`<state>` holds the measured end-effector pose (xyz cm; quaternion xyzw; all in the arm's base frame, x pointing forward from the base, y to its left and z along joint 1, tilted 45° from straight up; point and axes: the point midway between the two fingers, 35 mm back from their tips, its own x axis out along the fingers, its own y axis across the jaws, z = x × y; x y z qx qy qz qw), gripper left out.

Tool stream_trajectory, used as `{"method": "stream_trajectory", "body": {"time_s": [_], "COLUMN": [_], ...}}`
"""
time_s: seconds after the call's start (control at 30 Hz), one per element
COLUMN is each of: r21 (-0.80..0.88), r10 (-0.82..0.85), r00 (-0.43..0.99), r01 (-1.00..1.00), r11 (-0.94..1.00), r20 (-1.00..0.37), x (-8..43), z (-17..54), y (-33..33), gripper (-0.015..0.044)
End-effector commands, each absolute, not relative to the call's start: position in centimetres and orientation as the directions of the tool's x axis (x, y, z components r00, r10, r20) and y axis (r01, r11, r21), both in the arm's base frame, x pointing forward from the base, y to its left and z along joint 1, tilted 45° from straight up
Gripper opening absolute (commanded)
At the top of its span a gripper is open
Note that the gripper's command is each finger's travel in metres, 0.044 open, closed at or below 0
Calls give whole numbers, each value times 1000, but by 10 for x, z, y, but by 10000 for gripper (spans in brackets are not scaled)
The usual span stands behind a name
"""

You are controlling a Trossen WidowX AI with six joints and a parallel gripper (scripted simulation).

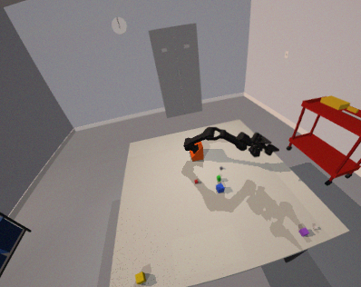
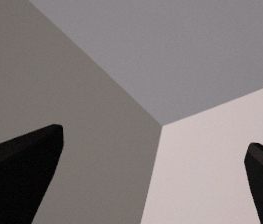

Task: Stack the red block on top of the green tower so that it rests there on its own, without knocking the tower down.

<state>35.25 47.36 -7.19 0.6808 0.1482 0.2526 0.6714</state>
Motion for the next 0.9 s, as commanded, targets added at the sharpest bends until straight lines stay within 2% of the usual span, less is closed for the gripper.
{"method": "stream_trajectory", "body": {"time_s": [0.0,0.2,0.4,0.63,0.87], "r21": [990,970,857,619,299], "r10": [539,460,332,145,-63], "r00": [831,887,915,891,805], "r01": [-136,-78,29,174,291], "r11": [-46,231,514,766,909], "r20": [139,-39,-231,-430,-591], "x": [354,396,431,454,455], "z": [-72,-71,-69,-63,-52], "y": [473,452,413,349,272], "gripper": [426,440,440,440,440]}}
